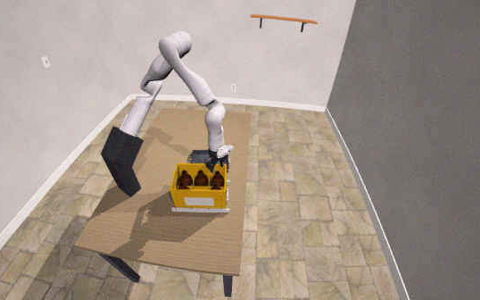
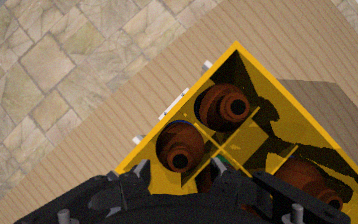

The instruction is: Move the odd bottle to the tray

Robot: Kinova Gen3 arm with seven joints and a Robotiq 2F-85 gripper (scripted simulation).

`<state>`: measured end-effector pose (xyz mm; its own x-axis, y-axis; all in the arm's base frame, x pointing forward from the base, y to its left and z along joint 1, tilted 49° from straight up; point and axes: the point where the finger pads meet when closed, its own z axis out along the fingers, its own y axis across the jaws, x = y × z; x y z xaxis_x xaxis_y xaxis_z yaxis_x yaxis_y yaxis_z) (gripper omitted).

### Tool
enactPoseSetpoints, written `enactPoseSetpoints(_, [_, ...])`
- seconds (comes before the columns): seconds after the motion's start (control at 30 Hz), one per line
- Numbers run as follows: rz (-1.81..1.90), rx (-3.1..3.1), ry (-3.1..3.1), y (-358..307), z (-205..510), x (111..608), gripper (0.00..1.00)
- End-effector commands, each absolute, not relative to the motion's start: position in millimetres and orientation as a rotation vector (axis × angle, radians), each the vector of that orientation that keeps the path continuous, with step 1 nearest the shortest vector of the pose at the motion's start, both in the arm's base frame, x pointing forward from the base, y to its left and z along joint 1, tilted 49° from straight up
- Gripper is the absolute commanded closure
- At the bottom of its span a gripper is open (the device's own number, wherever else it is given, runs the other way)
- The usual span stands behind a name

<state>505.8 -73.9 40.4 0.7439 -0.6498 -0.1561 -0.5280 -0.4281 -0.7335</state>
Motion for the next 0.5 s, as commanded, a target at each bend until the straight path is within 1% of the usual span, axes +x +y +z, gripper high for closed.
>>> enactPoseSetpoints(0.0, [-0.193, -2.121, 0.891, -75.2, 40.5, 508.1, 0.36])
enactPoseSetpoints(0.47, [-0.192, -2.121, 0.890, -74.2, 40.6, 507.3, 0.36])
